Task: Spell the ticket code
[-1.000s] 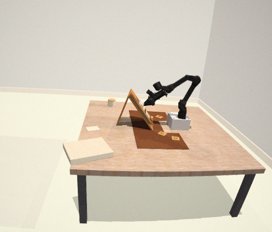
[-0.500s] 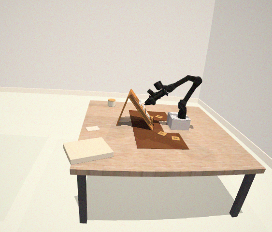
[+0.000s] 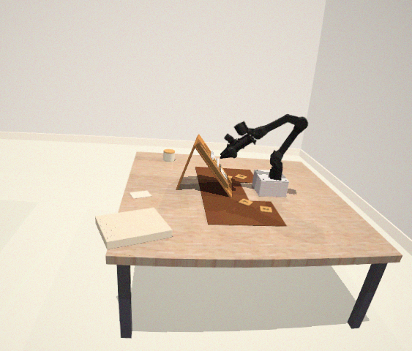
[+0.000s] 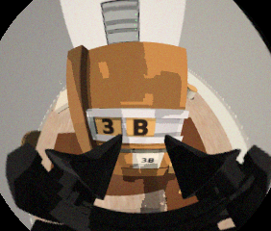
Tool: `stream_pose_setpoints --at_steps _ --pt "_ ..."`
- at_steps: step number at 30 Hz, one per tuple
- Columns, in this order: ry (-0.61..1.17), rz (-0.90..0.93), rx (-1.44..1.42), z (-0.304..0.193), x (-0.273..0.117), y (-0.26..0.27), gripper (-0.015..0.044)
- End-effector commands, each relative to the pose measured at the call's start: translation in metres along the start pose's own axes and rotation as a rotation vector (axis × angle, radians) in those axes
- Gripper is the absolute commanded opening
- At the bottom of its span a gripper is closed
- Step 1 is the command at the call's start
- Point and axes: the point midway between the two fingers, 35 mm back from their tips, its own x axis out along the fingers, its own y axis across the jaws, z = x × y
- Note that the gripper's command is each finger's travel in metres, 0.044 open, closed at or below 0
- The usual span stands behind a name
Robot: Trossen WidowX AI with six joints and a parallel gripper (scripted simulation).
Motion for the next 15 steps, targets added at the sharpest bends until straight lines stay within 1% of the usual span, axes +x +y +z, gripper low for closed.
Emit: stream_pose_setpoints --at_steps 1,4,15 --pt "-0.002 0.004 -0.004 -0.0001 -0.0031 0.0013 0.0295" --pt "-0.002 0.004 -0.004 -0.0001 -0.0047 0.0021 0.0295" --pt "0.000 0.002 -0.001 0.0001 -0.0022 0.0010 0.0006"
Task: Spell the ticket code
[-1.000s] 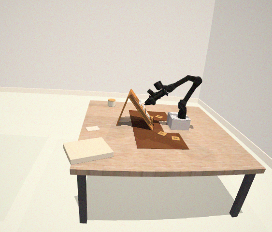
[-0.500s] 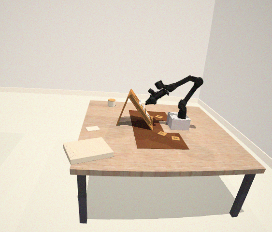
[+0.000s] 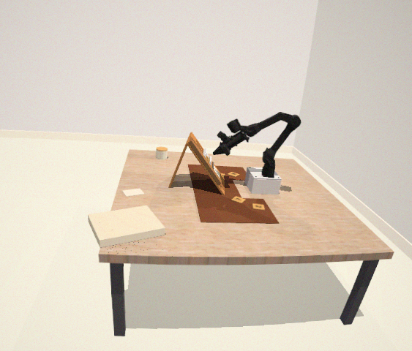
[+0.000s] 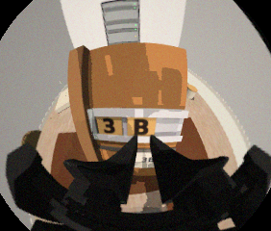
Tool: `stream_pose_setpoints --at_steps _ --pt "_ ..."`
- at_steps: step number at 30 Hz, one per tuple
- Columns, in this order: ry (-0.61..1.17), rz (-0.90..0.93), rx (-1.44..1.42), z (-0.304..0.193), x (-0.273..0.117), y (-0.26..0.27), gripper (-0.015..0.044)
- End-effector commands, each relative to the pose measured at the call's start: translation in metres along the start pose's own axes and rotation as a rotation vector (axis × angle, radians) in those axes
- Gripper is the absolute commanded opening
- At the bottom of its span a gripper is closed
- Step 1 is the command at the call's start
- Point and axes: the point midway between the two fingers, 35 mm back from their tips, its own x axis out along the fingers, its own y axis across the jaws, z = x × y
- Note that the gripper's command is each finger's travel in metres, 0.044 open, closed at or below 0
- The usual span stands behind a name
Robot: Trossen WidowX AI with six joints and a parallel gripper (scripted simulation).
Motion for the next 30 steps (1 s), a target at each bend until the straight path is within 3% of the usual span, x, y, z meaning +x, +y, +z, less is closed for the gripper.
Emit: stream_pose_setpoints --at_steps 1,11,26,30 --pt "0.000 0.000 0.000 0.000 0.000 0.000 0.0000" --pt "0.028 -0.002 0.000 0.002 0.002 -0.002 0.0000" --pt "0.658 -0.004 -0.005 0.021 0.017 -0.032 0.0000" --pt "0.686 -0.002 -0.005 0.021 0.017 -0.034 0.0000"
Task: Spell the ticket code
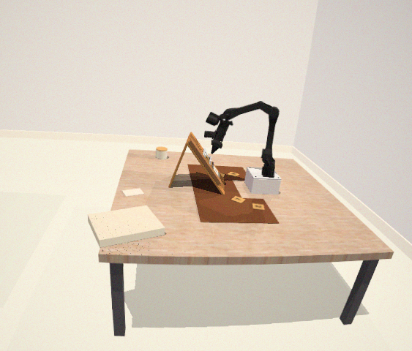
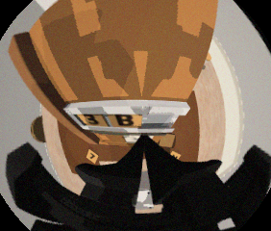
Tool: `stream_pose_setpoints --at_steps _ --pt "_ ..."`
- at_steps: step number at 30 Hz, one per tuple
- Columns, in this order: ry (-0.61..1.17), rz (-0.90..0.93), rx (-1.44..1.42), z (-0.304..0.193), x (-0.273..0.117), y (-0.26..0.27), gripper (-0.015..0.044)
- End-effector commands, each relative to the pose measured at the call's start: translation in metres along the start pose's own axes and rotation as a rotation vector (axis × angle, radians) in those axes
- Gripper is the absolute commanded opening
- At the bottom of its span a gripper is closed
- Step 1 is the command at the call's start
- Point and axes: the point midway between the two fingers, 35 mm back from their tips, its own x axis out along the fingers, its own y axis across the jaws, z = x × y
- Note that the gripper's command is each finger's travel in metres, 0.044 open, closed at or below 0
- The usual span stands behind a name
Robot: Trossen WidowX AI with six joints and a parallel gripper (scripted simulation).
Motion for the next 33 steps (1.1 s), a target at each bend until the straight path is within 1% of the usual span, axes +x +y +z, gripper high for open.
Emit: stream_pose_setpoints --at_steps 1,33 --pt "0.096 0.000 -0.008 0.003 -0.001 -0.006 0.0000" --pt "0.095 0.000 -0.008 0.010 0.010 -0.005 0.0000"
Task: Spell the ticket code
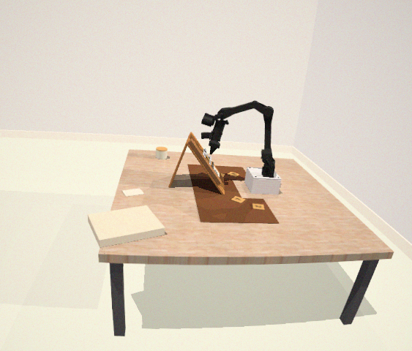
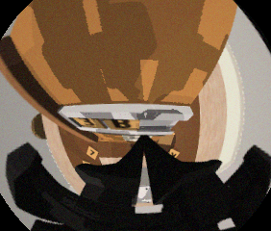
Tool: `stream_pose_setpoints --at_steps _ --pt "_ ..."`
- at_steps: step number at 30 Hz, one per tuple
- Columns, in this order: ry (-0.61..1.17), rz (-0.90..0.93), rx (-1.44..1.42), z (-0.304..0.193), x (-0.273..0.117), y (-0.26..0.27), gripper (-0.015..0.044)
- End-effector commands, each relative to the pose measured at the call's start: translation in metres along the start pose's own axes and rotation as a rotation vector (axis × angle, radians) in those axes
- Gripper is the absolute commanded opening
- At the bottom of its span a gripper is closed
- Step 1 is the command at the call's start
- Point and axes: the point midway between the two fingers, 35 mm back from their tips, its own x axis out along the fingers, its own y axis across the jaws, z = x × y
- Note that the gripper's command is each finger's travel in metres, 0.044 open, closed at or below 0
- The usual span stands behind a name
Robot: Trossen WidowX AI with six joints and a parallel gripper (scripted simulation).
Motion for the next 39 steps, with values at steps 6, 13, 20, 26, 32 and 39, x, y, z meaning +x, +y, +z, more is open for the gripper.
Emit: stream_pose_setpoints --at_steps 6,13,20,26,32,39 --pt "-0.001 -0.005 0.000 0.005 0.004 -0.002 0.0000" --pt "-0.001 -0.005 0.000 0.007 0.006 -0.002 0.0000" --pt "-0.002 -0.005 0.000 0.010 0.008 -0.002 0.0000" --pt "-0.002 -0.005 0.000 0.012 0.011 -0.002 0.0000" --pt "-0.002 -0.005 0.000 0.014 0.013 -0.003 0.0000" --pt "-0.002 -0.005 0.000 0.016 0.015 -0.003 0.0000"
